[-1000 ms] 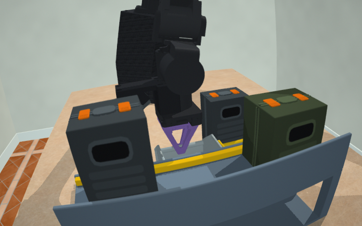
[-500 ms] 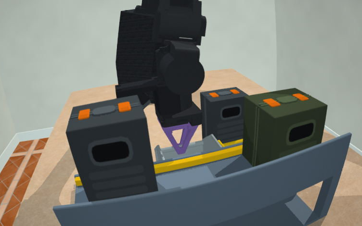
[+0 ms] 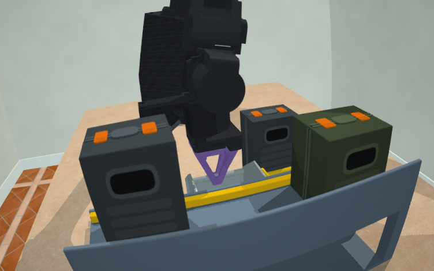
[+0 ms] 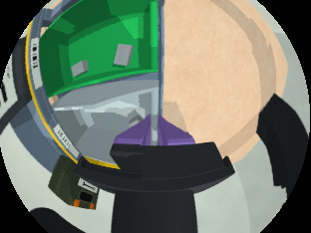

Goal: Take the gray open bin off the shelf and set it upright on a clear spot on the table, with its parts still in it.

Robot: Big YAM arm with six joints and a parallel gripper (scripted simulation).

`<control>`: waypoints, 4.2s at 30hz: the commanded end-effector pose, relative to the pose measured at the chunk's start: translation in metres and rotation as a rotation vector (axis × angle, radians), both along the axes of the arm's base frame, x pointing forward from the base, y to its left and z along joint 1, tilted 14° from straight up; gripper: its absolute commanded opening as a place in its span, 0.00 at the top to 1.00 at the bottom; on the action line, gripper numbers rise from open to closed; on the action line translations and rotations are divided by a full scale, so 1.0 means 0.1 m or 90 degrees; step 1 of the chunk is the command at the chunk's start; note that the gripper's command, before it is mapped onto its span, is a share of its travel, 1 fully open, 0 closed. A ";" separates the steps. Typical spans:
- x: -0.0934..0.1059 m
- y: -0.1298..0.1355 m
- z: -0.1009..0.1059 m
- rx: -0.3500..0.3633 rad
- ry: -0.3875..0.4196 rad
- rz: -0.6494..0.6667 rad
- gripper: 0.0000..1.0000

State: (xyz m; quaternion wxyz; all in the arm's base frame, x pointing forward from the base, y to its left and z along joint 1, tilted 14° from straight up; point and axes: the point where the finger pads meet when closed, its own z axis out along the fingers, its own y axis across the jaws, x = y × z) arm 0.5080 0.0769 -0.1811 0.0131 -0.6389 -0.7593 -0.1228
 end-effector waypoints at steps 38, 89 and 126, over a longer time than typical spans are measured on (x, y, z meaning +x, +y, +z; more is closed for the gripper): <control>-0.39 -0.15 0.04 0.001 -0.025 -0.002 1.00; -1.50 -0.29 -0.25 0.000 -0.006 -0.001 1.00; -1.46 -0.29 -0.24 0.001 -0.013 -0.001 1.00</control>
